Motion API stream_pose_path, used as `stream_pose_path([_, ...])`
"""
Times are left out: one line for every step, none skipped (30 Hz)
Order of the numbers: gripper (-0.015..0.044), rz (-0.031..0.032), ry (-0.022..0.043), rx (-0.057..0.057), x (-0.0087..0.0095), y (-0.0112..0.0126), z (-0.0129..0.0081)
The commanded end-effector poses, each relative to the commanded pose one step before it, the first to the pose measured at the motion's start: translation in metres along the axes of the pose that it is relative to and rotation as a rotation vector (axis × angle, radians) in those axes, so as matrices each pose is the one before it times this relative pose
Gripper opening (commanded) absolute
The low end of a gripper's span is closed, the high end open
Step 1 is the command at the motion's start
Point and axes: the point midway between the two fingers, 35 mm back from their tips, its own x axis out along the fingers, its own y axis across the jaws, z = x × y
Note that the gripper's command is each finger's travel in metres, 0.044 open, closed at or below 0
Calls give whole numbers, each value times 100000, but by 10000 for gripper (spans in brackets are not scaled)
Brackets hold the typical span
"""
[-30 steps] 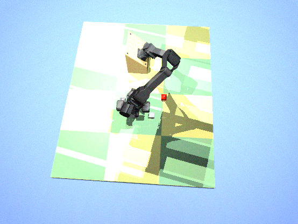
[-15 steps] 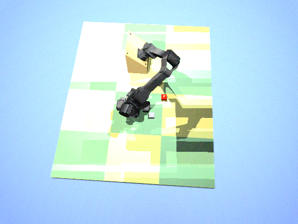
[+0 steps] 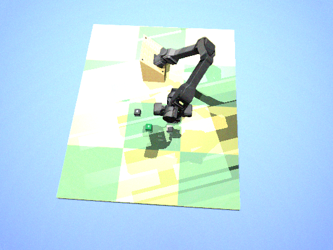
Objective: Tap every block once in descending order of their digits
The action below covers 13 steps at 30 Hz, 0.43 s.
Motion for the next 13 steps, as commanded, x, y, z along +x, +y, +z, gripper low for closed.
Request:
stream_pose_path([361, 819, 714, 1346, -1502, 4342, -2717])
stream_pose_path([387, 148, 27, 21, -425, 1180, -875])
stream_pose_path([400, 178, 33, 21, -409, 1127, -930])
stream_pose_path([400, 207, 41, 22, -393, 1071, -982])
stream_pose_path([400, 235, 50, 23, -377, 1011, -1030])
stream_pose_path([400, 213, 48, 20, -297, 781, -875])
stream_pose_path([400, 137, 32, 13, -173, 448, -539])
stream_pose_path([400, 47, 11, 4, -57, 146, -182])
stream_pose_path([400, 0, 0, 0, 0, 0, 0])
stream_pose_path([400, 0, 0, 0, 0, 0, 0])
stream_pose_path([400, 0, 0, 0, 0, 0, 0])
stream_pose_path([400, 0, 0, 0, 0, 0, 0])
stream_pose_path([400, 0, 0, 0, 0, 0, 0])
